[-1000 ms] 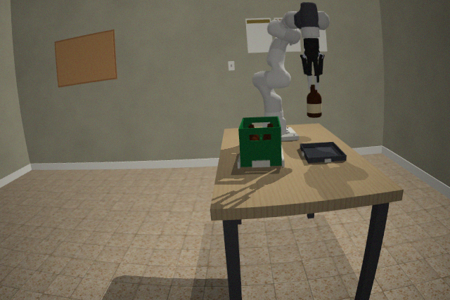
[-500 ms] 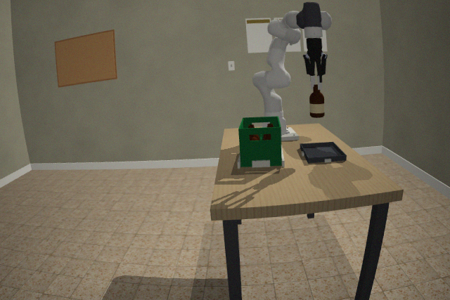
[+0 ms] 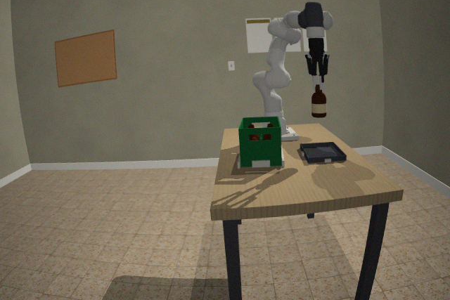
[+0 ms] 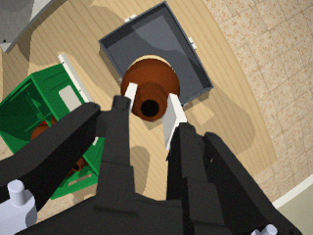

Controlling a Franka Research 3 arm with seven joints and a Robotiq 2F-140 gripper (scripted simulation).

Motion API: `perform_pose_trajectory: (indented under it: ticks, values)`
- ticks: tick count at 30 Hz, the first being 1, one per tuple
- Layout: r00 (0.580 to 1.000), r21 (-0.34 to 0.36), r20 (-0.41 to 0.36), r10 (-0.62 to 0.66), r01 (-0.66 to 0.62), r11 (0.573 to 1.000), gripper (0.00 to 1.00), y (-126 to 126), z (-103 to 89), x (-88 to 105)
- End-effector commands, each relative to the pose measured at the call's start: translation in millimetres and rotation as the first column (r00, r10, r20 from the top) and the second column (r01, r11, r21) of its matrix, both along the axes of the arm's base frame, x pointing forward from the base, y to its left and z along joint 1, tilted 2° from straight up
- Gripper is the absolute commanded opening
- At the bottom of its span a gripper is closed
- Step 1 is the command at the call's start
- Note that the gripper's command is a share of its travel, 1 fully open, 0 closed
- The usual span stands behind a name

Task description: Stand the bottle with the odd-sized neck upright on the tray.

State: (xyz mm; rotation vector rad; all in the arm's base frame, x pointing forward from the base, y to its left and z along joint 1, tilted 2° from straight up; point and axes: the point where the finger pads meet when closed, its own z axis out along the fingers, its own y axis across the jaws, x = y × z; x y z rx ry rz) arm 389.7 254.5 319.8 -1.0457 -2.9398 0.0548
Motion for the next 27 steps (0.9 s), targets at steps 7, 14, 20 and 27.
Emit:
perform_pose_trajectory:
  ticks: [7,14,20,27]
  values:
    - [1.0,0.006,0.006,-0.014,0.014,1.0,0.1,6.7,1.7,3.0]
    - [1.0,0.006,0.006,-0.014,0.014,1.0,0.1,8.3,1.6,3.2]
    - [1.0,0.006,0.006,-0.014,0.014,1.0,0.1,9.7,1.6,3.4]
    - [1.0,0.006,0.006,-0.014,0.014,1.0,0.1,10.7,1.6,3.5]
